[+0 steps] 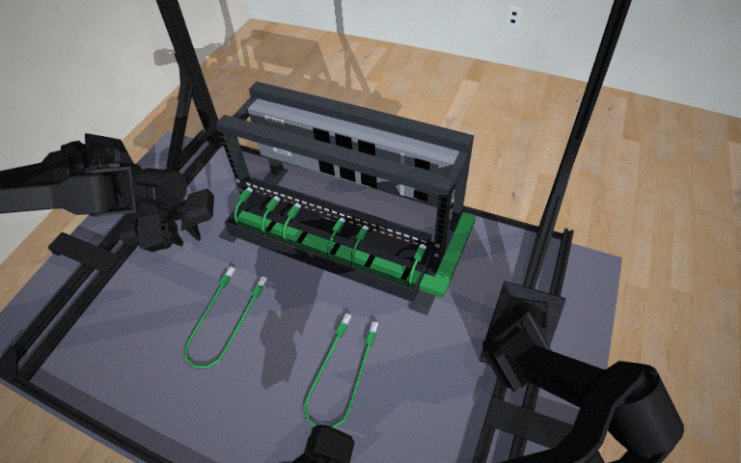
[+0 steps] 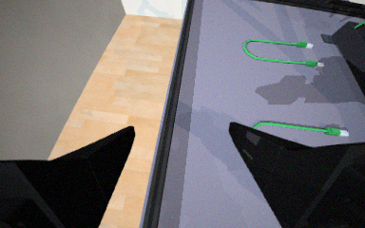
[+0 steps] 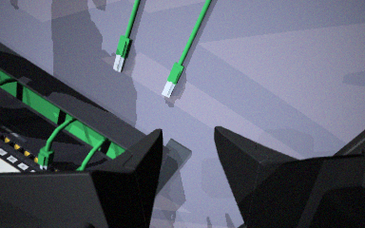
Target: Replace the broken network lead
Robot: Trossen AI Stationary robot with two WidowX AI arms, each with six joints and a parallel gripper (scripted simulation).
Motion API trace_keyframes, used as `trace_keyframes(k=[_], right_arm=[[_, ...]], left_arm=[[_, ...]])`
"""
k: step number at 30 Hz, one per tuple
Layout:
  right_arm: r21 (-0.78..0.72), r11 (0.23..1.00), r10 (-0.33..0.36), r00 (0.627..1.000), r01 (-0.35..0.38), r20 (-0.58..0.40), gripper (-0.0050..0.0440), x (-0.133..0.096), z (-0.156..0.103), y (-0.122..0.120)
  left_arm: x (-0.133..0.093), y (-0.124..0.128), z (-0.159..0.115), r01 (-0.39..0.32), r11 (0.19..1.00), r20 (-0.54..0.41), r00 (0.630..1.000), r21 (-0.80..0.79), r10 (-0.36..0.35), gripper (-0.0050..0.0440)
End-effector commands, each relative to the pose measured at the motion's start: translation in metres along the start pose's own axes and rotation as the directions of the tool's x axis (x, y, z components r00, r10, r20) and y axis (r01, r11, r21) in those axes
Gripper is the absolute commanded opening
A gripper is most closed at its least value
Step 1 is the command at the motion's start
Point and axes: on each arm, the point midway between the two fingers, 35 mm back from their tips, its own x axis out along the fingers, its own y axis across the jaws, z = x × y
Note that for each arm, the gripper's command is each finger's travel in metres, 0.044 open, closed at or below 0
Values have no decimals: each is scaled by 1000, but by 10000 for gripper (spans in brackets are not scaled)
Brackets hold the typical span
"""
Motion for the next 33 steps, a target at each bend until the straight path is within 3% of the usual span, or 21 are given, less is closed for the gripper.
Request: trace_keyframes(k=[1,3,4,20,21,33], right_arm=[[6,1000,4,1000,-3,-5,176,-1,-1,2],[6,1000,4,1000,-3,-5,176,-1,-1,2],[206,977,-23,992,49,-124,176,6,-38,30],[206,977,-23,992,49,-124,176,6,-38,30],[390,913,-22,970,119,-244,176,13,-76,59],[390,913,-22,970,119,-244,176,13,-76,59]], left_arm=[[0,0,0,0,1000,0,1000,0,0,440],[0,0,0,0,1000,0,1000,0,0,440],[0,0,0,0,1000,0,1000,0,0,440],[0,0,0,0,1000,0,1000,0,0,440],[0,0,0,0,1000,0,1000,0,0,440],[0,0,0,0,1000,0,1000,0,0,440]])
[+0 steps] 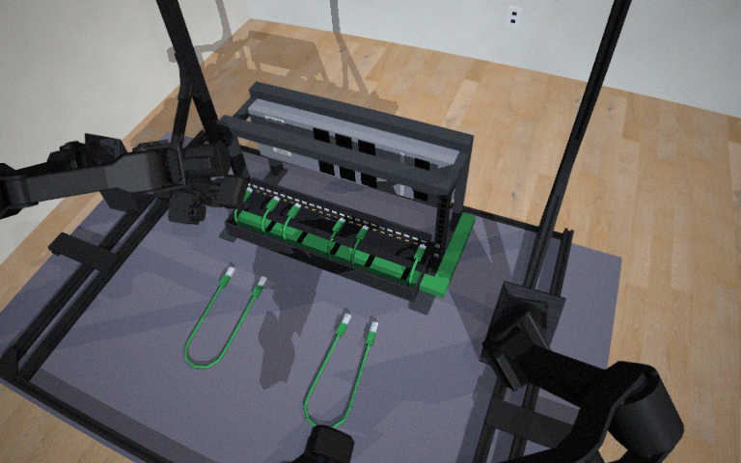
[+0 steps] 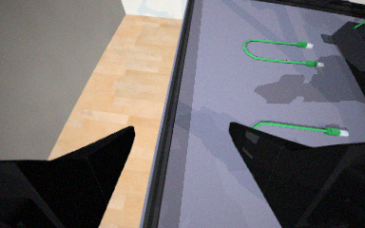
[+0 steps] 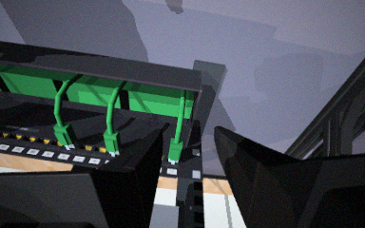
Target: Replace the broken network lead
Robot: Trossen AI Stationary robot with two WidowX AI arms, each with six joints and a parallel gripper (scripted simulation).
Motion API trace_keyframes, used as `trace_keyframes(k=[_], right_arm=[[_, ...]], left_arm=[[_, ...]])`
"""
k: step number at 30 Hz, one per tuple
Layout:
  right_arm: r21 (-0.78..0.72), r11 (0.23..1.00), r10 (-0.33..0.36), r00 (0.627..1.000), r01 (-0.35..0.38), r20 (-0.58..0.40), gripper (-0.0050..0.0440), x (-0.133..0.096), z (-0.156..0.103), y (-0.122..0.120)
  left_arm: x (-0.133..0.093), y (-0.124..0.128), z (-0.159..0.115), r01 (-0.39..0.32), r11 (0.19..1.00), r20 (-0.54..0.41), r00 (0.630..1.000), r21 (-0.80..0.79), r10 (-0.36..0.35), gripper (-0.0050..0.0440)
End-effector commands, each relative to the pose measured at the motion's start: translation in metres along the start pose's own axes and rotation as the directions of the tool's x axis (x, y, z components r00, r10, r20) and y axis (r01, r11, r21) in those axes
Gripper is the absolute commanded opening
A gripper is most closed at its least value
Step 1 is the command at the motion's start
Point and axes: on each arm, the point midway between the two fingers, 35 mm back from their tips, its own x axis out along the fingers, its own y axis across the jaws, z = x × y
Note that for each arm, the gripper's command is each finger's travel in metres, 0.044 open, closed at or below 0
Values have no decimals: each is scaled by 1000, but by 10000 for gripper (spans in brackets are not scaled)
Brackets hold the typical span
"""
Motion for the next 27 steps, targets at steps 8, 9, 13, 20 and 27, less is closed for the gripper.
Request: trace_keyframes(k=[8,9,13,20,27], right_arm=[[187,982,-20,993,41,-117,176,12,-41,13],[187,982,-20,993,41,-117,176,12,-41,13],[187,982,-20,993,41,-117,176,12,-41,13],[187,982,-20,993,41,-117,176,12,-41,13],[187,982,-20,993,41,-117,176,72,-48,12]], left_arm=[[0,0,0,0,1000,0,1000,0,0,440],[0,0,0,0,1000,0,1000,0,0,440],[0,0,0,0,1000,0,1000,0,0,440],[0,0,0,0,1000,0,1000,0,0,440],[0,0,0,0,1000,0,1000,0,0,440]])
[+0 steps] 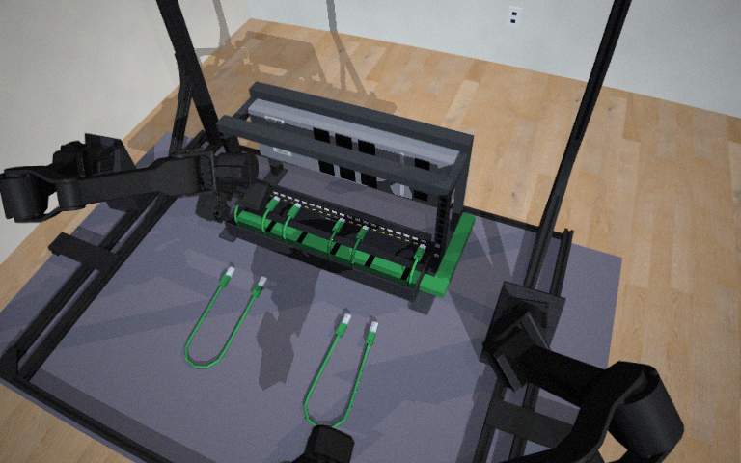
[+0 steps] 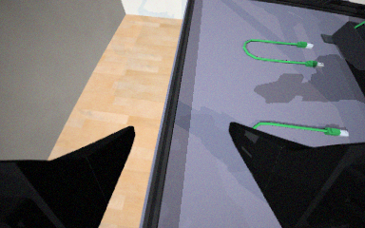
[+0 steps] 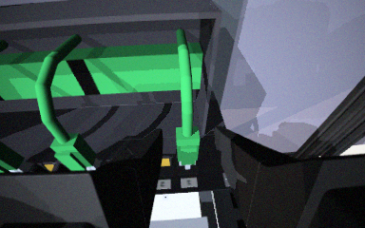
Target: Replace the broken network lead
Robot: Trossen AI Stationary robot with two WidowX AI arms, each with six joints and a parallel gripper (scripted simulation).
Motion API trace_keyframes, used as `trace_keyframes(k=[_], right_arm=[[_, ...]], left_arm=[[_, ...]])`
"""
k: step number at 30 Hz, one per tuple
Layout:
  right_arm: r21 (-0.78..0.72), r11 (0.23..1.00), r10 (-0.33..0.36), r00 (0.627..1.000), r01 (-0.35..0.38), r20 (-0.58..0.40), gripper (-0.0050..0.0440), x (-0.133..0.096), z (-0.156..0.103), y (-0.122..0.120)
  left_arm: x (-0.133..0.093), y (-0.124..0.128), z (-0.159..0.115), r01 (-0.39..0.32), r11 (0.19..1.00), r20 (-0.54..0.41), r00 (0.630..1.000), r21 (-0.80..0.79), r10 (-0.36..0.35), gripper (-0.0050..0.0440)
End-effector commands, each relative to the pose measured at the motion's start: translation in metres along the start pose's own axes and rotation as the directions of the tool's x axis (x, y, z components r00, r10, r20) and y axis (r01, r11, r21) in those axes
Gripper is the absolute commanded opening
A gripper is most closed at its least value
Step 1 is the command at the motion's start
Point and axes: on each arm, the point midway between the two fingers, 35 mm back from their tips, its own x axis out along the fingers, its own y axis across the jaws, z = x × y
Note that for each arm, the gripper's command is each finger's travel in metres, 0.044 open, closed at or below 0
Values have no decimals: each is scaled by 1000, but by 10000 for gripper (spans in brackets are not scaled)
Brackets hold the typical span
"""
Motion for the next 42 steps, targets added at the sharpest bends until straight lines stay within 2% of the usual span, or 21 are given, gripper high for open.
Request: trace_keyframes(k=[1,11,12,42], right_arm=[[-8,1000,12,1000,-12,-4,176,5,-2,1],[-8,1000,12,1000,-12,-4,176,5,-2,1],[-1,1000,12,1000,-12,-3,0,5,-1,1],[-2,1000,11,1000,-11,-3,0,5,-1,1]], left_arm=[[0,0,0,0,1000,0,1000,0,0,440],[0,0,0,0,1000,0,1000,0,0,440],[0,0,0,0,1000,0,1000,0,0,440],[0,0,0,0,1000,0,1000,0,0,440]])
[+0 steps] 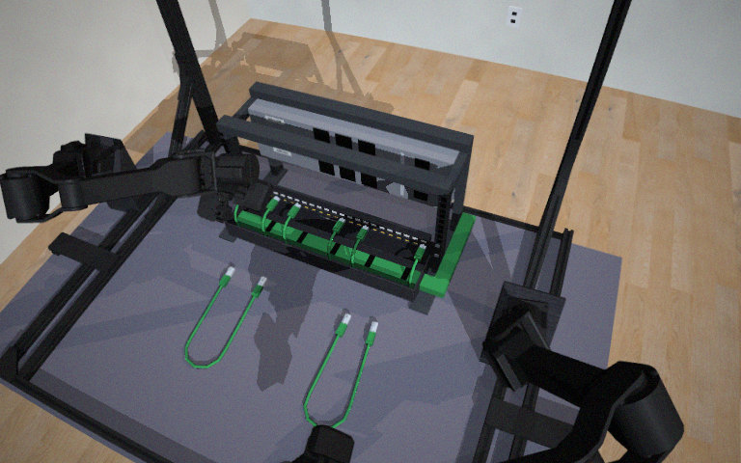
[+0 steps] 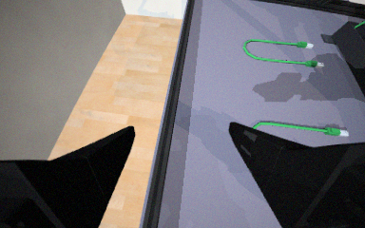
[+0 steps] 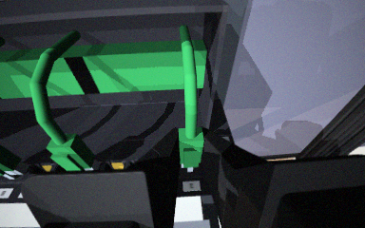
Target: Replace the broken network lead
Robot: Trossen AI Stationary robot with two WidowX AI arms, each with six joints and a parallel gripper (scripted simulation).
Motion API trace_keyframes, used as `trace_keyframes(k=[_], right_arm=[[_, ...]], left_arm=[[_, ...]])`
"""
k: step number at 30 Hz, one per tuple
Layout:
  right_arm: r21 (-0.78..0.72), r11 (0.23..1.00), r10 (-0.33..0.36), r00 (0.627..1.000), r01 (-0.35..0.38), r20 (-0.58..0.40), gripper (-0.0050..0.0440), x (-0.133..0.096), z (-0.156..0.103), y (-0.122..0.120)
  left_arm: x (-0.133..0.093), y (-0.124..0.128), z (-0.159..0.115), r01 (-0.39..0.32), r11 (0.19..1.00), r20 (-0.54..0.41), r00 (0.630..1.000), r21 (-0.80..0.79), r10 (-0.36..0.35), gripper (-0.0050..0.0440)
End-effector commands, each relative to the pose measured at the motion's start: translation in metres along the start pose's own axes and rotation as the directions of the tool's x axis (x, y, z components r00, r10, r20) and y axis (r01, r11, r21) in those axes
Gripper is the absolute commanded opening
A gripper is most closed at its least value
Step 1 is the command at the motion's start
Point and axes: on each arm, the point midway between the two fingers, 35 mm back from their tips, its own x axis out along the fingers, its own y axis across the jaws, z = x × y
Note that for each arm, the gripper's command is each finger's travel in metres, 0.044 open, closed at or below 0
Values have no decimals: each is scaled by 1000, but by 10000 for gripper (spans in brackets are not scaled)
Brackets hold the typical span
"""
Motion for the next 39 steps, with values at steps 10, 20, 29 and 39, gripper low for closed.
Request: trace_keyframes(k=[10,20,29,39], right_arm=[[0,1000,0,1000,0,0,55,0,0,0],[0,1000,0,1000,0,0,55,0,0,0],[0,1000,0,1000,0,0,55,0,0,0],[0,1000,0,1000,0,0,55,-17,36,0]], left_arm=[[0,0,0,0,1000,0,1000,0,0,440],[0,0,0,0,1000,0,1000,0,0,440],[0,0,0,0,1000,0,1000,0,0,440],[0,0,0,0,1000,0,1000,0,0,440]])
